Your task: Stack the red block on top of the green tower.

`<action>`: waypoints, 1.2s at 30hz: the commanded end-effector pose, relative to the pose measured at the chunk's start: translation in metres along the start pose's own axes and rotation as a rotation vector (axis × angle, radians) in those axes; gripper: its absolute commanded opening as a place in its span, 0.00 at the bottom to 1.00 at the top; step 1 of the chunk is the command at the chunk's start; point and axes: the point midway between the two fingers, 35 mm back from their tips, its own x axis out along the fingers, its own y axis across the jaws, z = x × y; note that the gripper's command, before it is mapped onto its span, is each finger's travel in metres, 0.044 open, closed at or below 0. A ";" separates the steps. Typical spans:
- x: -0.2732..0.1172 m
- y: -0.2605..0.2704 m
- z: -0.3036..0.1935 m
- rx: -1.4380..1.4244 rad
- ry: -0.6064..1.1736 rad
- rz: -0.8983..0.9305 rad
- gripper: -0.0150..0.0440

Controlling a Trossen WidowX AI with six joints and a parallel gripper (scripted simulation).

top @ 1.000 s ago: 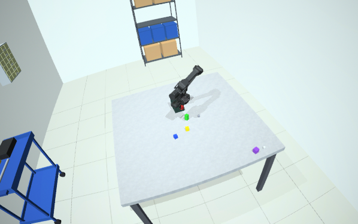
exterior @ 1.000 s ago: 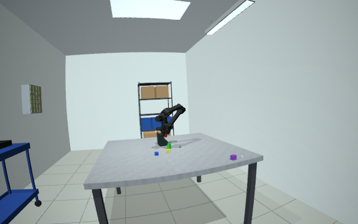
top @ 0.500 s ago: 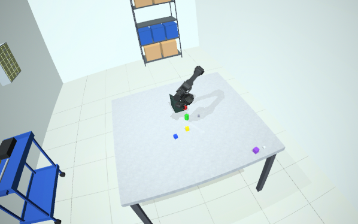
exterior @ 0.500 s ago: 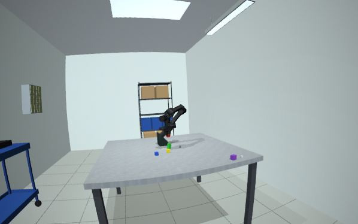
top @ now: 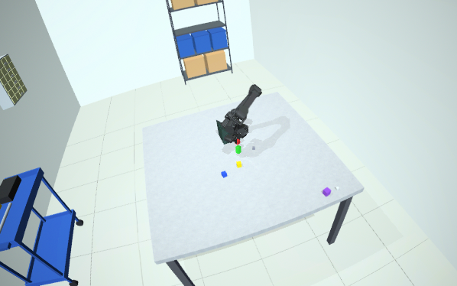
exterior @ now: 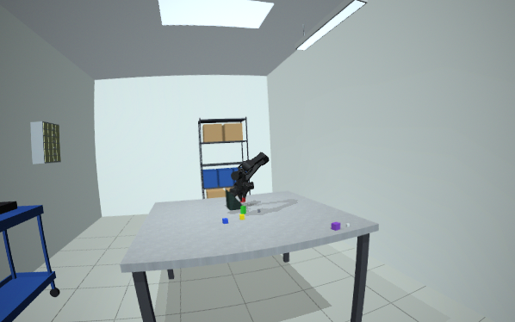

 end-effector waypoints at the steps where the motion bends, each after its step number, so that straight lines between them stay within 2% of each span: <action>1: 0.011 0.001 0.001 0.001 -0.004 0.001 0.25; 7: 0.030 0.002 0.001 0.000 -0.005 0.002 0.25; 36: 0.032 0.002 0.001 0.000 -0.005 0.002 0.25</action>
